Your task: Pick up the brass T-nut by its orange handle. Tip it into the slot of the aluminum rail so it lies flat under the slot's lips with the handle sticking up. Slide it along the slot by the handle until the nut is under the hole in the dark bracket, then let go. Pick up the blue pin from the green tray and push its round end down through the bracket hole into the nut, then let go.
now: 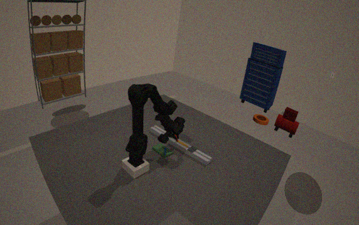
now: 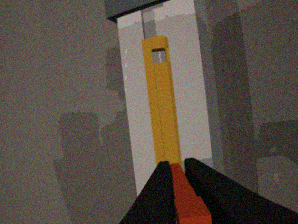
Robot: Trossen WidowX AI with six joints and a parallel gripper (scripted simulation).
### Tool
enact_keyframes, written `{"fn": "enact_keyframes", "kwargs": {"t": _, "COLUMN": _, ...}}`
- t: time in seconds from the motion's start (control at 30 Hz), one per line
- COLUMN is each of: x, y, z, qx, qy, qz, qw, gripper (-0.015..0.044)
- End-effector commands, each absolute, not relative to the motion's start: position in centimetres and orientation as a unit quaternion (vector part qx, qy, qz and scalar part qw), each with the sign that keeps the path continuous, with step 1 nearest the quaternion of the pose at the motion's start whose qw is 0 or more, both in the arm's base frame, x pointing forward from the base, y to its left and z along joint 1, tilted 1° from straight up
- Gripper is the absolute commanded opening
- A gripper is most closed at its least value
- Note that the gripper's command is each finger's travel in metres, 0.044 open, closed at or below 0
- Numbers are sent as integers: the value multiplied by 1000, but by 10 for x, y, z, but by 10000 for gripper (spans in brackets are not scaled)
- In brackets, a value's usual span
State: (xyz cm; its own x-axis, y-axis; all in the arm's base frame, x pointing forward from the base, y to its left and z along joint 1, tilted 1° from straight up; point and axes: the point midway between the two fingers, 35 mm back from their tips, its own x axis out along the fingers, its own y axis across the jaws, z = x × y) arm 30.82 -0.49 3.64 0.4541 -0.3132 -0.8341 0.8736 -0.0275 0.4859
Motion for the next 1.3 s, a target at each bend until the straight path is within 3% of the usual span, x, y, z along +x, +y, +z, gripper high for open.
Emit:
{"fn": "enact_keyframes", "kwargs": {"t": 0.0, "x": 310, "y": -4, "z": 37, "qx": 553, "qy": 255, "qz": -458, "qw": 647, "gripper": -150}}
{"fn": "enact_keyframes", "kwargs": {"t": 1.27, "x": 314, "y": -5, "z": 39, "qx": 534, "qy": 281, "qz": -481, "qw": 636, "gripper": -150}}
